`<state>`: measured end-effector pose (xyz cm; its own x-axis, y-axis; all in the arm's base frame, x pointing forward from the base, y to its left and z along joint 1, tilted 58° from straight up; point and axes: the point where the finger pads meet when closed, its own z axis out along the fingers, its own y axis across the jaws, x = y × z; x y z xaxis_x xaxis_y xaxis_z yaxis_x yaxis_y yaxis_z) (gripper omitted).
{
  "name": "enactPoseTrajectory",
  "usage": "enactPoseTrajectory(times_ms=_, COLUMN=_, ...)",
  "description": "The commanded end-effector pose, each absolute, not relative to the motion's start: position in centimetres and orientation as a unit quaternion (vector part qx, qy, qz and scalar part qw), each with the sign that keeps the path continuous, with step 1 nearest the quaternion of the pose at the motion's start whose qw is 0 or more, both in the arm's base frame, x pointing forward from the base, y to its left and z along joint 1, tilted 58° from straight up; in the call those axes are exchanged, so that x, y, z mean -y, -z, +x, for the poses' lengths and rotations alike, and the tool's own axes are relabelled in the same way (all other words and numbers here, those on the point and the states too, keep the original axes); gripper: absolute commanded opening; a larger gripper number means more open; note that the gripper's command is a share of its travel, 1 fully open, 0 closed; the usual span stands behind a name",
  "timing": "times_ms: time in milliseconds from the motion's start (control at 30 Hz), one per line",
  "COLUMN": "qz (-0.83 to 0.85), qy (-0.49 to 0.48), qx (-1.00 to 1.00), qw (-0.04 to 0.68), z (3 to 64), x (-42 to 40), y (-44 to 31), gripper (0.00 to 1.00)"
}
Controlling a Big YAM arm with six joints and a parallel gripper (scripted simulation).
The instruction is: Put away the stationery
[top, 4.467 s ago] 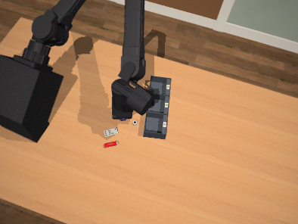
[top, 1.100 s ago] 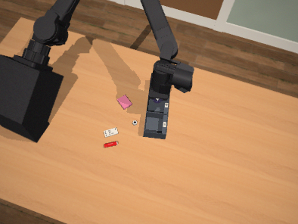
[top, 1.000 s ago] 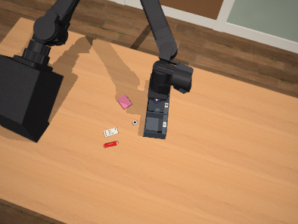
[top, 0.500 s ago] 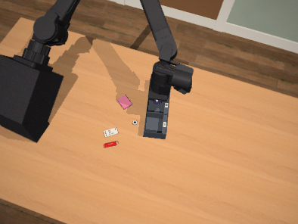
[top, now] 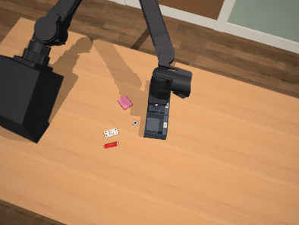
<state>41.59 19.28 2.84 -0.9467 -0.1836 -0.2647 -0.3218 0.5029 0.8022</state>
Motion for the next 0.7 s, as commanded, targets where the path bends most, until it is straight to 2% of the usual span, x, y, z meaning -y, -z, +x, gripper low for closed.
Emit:
enactPoseTrajectory(times_ms=0, qz=-0.139, qy=-0.477, qx=-0.866, qw=0.064, z=41.3, x=-20.3, y=-1.9, gripper=0.2)
enactPoseTrajectory(times_ms=667, qz=-0.138, qy=-0.477, qx=-0.864, qw=0.078, z=42.1, x=-21.0, y=-2.1, gripper=0.2)
